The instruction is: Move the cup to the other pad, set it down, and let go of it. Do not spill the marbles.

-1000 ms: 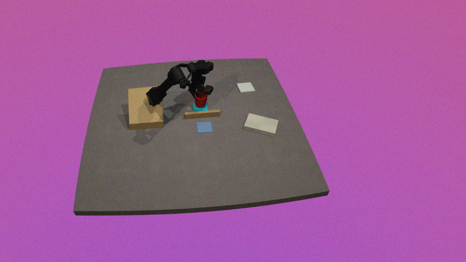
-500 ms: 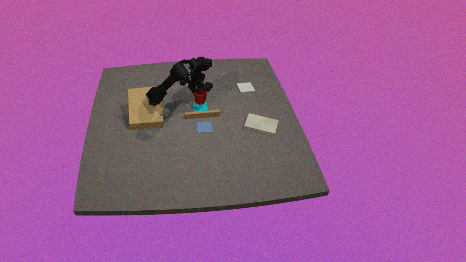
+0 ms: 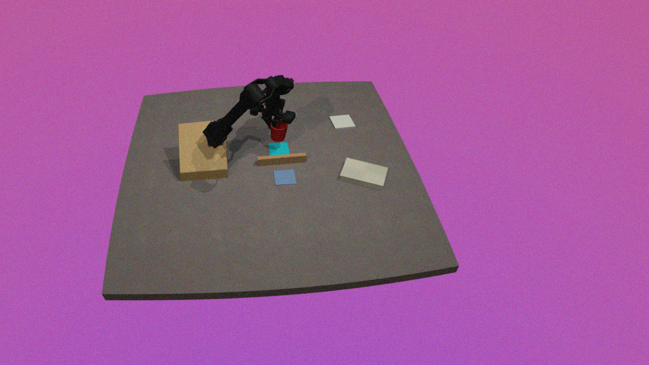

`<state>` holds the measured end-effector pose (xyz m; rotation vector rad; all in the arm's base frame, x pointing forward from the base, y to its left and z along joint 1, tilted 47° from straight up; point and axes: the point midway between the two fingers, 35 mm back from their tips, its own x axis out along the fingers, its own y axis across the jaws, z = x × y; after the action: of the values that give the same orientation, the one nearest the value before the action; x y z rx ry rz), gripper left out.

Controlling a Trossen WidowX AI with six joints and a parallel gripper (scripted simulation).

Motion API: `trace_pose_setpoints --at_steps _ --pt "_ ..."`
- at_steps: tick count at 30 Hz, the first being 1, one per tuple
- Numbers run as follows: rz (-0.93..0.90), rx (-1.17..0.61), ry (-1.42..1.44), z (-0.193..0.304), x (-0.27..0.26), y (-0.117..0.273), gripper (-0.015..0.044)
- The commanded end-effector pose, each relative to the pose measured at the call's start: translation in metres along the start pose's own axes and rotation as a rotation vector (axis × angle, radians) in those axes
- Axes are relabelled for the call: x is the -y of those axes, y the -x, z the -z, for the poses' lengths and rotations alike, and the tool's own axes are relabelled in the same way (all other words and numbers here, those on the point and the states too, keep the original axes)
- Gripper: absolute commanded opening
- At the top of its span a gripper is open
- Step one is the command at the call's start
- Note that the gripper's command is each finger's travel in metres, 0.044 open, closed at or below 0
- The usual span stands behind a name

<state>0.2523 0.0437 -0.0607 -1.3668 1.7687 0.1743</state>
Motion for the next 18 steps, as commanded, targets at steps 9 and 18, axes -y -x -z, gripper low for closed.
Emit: trace_pose_setpoints --at_steps 9,18 --pt "-0.002 0.004 -0.009 -0.004 0.0 -0.016 0.0" --pt "-0.002 0.003 -0.009 -0.005 0.0 -0.031 0.0"
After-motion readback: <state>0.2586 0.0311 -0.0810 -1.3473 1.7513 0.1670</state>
